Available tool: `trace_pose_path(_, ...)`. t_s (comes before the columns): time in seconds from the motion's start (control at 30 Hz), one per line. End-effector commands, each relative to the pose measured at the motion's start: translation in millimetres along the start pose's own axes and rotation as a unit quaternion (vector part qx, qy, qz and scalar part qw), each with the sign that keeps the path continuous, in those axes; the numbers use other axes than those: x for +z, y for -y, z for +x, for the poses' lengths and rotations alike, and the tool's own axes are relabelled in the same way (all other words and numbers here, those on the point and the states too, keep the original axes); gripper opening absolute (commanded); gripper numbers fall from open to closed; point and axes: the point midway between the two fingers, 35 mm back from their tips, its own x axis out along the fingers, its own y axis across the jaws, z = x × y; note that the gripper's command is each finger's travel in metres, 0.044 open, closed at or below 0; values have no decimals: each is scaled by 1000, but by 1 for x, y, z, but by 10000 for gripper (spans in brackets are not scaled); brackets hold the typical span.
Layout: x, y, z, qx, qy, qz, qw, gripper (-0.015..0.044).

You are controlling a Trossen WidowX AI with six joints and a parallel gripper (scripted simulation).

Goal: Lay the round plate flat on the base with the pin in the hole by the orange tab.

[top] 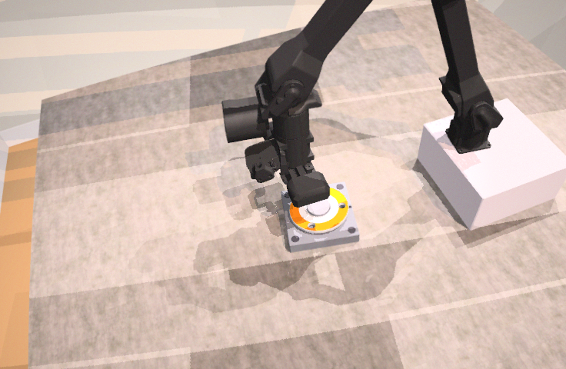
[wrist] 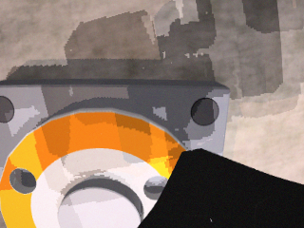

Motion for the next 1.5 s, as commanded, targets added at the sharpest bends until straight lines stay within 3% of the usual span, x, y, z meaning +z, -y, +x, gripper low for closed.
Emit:
trace_pose_path(0.0,-7,1,3,-1,-9,-1,1000,0)
trace_pose_path(1.47,-22,4,3,-1,-10,-1,1000,0)
